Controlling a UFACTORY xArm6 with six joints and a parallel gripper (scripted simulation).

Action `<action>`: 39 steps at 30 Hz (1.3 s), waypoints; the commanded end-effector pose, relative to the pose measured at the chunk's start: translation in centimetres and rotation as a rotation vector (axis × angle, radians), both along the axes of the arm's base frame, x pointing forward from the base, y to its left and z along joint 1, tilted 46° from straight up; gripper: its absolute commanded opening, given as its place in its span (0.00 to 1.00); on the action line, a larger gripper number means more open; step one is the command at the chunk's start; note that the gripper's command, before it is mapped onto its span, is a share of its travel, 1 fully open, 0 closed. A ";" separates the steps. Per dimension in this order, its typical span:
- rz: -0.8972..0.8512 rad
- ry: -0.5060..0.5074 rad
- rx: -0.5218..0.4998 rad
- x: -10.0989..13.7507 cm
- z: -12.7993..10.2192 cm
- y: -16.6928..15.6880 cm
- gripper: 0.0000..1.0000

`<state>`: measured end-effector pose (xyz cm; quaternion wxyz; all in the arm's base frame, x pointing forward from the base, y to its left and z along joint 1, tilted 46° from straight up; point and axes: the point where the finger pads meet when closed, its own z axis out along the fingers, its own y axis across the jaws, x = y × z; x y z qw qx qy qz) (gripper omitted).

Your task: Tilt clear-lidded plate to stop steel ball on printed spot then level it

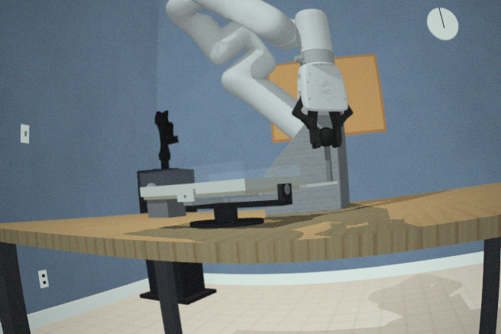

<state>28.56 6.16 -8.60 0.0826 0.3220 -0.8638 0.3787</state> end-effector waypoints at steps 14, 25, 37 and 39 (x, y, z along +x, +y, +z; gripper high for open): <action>0.001 -0.002 0.002 0.0 -0.2 0.0 0.00; 0.001 -0.002 0.002 0.0 -0.2 -0.1 0.00; 0.001 -0.002 0.002 -0.1 -0.2 -0.1 0.00; 0.001 -0.002 0.002 -0.1 -0.2 -0.1 0.00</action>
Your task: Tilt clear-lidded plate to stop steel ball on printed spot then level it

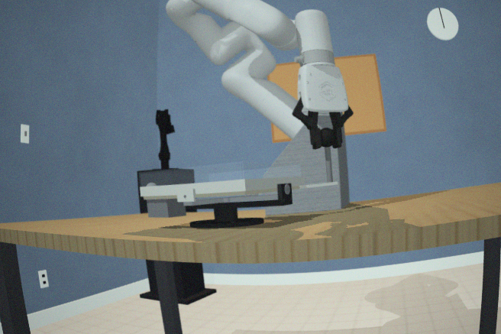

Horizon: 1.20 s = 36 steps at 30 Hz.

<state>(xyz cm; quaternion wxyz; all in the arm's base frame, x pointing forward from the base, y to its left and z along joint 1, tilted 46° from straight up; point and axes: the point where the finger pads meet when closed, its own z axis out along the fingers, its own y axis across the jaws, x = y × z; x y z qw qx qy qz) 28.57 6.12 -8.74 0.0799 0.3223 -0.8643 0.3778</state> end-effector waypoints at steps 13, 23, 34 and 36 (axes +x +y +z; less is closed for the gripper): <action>-0.001 0.002 -0.002 -0.1 -0.2 -0.1 0.00; -0.001 0.002 -0.002 0.0 0.4 0.2 0.00; -0.001 0.002 -0.002 0.0 0.5 0.2 0.00; -0.001 0.002 -0.002 0.0 0.4 0.2 0.00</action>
